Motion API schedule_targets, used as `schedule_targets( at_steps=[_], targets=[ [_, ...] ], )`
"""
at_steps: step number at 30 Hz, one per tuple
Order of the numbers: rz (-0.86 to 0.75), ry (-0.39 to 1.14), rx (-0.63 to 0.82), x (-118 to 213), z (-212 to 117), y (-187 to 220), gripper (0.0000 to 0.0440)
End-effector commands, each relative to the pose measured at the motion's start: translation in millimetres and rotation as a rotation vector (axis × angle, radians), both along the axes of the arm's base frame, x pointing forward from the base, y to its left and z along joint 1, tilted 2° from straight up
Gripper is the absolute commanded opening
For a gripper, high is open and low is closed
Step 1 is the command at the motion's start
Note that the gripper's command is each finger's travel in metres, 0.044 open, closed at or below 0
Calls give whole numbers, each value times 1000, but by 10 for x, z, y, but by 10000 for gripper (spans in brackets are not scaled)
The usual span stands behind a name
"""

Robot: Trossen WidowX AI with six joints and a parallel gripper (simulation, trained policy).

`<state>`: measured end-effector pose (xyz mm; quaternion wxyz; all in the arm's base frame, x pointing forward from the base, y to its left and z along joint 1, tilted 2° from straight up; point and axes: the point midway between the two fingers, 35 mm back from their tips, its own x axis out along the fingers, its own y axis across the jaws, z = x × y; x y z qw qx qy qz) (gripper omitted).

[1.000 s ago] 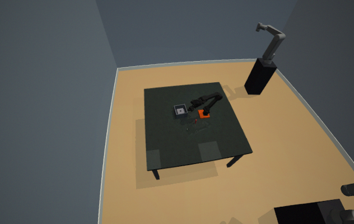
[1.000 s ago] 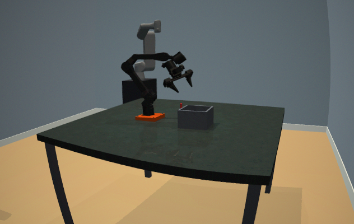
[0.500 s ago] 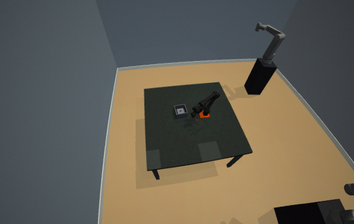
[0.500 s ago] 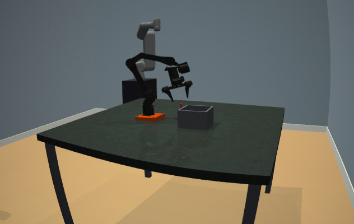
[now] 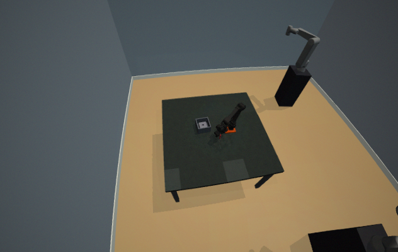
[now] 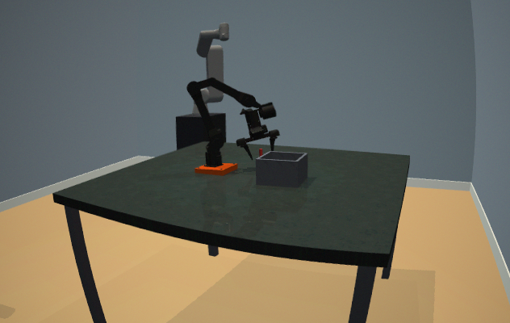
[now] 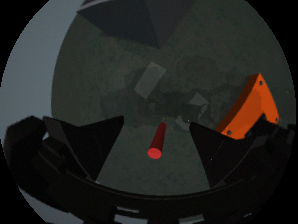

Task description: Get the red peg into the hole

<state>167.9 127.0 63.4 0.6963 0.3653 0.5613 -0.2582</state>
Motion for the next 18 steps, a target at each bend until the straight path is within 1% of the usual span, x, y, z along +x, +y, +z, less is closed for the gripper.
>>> schedule_targets(
  at_steps=[1, 3, 5, 18],
  targets=[
    [-20, 8, 34, -15, -163, 61, 438],
    [-32, 10, 48, -17, -216, 80, 425],
    [-45, 18, 60, -22, -261, 92, 385],
    [-57, 105, 123, -59, -305, 133, 49]
  ],
)
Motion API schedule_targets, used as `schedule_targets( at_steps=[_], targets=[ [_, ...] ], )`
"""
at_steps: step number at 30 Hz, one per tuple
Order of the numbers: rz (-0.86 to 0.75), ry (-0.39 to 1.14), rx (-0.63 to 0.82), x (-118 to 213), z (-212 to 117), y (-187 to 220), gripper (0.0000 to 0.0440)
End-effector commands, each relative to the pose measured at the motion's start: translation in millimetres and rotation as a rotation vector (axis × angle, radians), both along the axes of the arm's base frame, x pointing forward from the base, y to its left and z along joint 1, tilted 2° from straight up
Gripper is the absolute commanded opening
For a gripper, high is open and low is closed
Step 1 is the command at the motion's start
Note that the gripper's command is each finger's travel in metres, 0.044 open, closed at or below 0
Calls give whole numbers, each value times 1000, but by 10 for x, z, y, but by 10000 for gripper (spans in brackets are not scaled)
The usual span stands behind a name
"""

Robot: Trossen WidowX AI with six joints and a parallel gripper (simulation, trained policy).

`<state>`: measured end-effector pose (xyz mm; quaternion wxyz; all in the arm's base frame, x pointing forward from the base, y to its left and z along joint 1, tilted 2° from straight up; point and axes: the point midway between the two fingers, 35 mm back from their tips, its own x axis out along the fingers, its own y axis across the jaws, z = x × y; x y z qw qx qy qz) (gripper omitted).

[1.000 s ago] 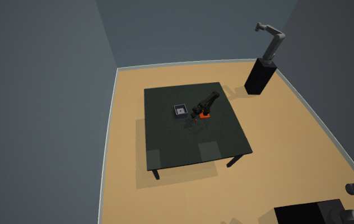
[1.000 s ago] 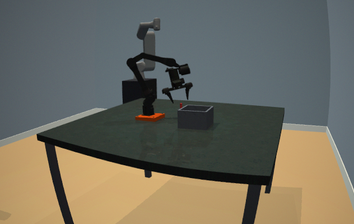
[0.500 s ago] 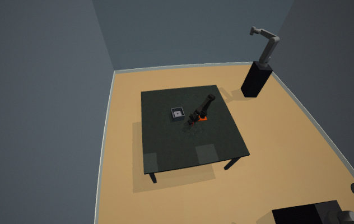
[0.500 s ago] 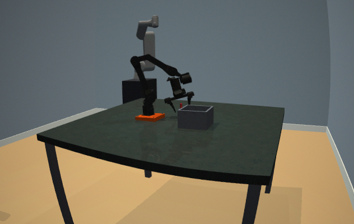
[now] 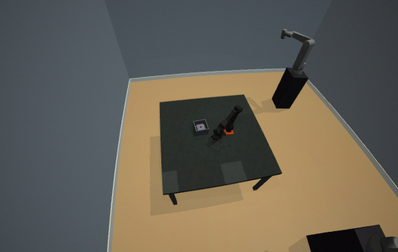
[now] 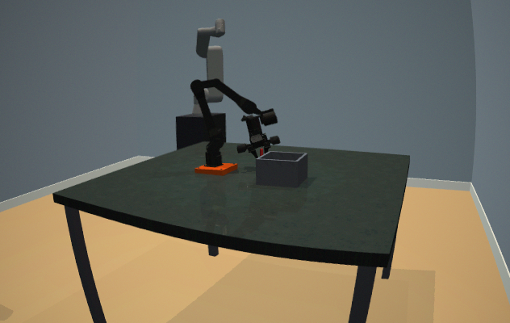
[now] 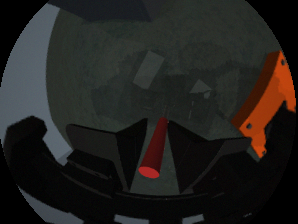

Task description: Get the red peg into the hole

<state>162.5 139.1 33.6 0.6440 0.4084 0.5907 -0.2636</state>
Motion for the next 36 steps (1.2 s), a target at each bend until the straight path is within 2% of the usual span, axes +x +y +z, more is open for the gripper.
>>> schedule_targets(
  at_steps=[1, 2, 3, 11, 20, 27, 36],
  targets=[
    [6, 29, 21, -3, -7, 11, 24],
    [6, 34, 24, -1, -8, 9, 1],
    [5, 38, 27, 4, -8, 8, 0],
    [51, -54, 7, 203, 266, -11, 0],
    [86, -162, -41, 481, 725, -125, 0],
    [71, -222, -87, 713, 1026, -307, 0],
    [3, -254, -137, 1019, 1160, -642, 0]
  ],
)
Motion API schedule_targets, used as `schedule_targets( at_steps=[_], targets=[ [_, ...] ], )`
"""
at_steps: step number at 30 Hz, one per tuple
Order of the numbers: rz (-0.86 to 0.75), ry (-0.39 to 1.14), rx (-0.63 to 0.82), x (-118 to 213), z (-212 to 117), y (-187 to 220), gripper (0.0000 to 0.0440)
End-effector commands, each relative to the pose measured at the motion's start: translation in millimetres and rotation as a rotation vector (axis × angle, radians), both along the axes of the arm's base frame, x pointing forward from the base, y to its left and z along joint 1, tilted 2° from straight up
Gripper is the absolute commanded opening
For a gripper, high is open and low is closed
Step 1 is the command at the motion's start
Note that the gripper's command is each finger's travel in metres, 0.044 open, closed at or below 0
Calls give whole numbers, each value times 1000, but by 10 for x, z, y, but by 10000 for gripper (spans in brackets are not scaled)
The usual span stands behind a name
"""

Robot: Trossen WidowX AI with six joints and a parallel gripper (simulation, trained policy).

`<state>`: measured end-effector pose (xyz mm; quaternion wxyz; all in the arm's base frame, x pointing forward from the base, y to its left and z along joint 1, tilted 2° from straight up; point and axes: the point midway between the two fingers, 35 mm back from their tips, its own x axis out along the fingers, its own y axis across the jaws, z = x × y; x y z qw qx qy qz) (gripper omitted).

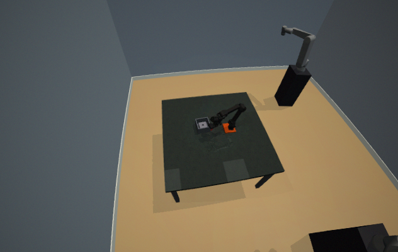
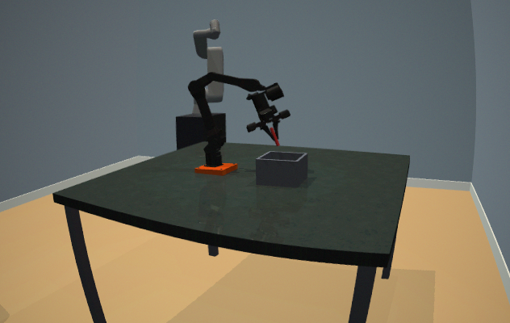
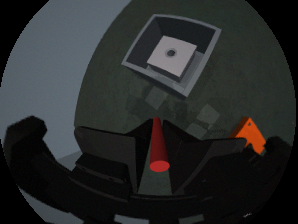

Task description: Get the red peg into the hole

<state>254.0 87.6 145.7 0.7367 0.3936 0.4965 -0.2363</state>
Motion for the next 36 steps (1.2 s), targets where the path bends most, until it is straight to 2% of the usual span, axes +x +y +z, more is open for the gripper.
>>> schedule_targets(
  at_steps=[1, 17, 36],
  targets=[
    [-32, -12, -25, 133, 45, -163, 0],
    [-150, -25, -67, 504, 15, -692, 0],
    [-227, 28, -55, 824, -283, -1107, 12]
  ],
)
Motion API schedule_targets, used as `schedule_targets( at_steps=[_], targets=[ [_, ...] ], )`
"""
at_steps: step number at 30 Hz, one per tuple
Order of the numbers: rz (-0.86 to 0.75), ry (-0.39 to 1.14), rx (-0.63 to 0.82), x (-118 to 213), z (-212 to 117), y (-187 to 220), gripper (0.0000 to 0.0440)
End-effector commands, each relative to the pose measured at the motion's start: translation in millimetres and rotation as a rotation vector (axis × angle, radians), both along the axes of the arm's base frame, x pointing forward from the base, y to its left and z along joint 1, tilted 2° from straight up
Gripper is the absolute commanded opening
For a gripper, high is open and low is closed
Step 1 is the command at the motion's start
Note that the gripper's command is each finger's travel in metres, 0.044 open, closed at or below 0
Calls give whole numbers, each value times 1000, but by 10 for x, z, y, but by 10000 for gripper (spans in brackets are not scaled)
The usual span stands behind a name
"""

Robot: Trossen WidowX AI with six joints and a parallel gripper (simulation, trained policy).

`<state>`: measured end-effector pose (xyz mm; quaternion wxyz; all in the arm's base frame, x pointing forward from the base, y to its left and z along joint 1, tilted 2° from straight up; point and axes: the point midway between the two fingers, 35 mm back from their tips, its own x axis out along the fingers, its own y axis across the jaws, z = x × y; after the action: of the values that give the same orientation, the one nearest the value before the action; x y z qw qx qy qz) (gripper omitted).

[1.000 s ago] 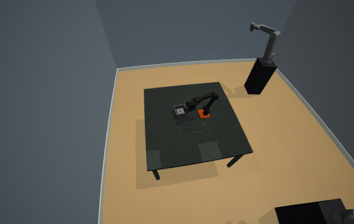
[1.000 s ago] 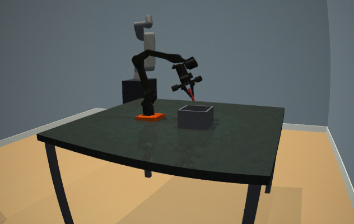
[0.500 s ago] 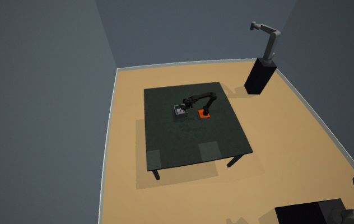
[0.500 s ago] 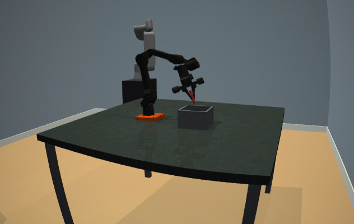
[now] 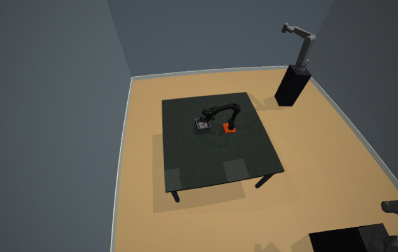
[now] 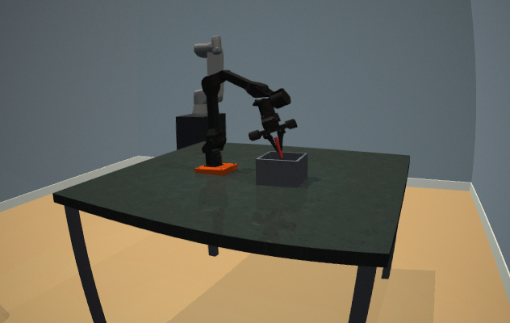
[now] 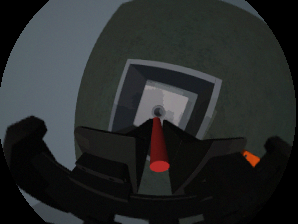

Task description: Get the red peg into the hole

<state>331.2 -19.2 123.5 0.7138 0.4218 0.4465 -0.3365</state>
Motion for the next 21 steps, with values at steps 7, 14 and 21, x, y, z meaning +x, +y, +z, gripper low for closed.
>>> schedule_targets(
  at_steps=[7, 14, 21],
  targets=[
    [3, 59, 20, 122, -270, -84, 17],
    [32, 110, 3, 176, -434, -146, 159],
    [46, 136, -10, 270, -433, -196, 167]
  ],
)
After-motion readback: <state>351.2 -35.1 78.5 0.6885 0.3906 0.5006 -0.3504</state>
